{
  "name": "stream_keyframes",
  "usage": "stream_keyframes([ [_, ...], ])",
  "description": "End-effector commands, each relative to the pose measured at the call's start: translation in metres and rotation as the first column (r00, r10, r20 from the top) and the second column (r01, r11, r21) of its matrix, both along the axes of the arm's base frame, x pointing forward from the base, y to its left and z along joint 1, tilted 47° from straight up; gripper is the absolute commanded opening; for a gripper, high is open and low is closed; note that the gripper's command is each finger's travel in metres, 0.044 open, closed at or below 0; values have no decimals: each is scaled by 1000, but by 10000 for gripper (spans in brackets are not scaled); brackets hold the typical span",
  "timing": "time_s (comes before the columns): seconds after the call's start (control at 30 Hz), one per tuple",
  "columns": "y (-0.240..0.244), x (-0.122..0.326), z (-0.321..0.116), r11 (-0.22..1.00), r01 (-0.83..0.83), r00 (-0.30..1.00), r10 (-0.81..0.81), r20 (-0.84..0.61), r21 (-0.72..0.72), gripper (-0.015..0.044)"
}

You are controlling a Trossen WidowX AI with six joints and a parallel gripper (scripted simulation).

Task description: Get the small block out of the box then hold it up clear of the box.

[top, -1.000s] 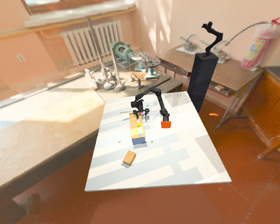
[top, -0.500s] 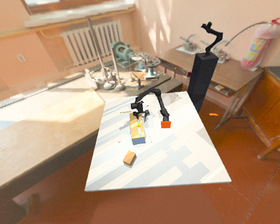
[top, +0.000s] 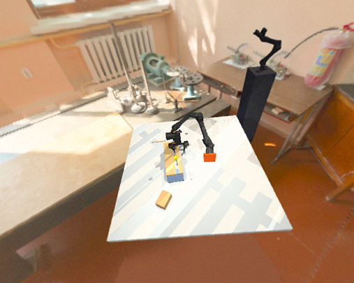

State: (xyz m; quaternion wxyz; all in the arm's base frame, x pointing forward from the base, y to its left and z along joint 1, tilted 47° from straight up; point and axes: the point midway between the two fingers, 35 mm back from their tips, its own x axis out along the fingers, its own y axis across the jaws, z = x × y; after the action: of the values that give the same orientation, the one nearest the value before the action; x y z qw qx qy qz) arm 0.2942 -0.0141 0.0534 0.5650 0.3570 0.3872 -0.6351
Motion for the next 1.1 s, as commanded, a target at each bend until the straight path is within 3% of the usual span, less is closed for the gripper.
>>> stream_keyframes([
  [0.0,-5,-2,-5,1000,-5,1000,5,-7,-4,400],
  [0.47,-19,-6,-22,1000,-5,1000,5,-7,-6,400],
  [1.07,11,-6,-47,1000,0,1000,0,-1,0,400],
])
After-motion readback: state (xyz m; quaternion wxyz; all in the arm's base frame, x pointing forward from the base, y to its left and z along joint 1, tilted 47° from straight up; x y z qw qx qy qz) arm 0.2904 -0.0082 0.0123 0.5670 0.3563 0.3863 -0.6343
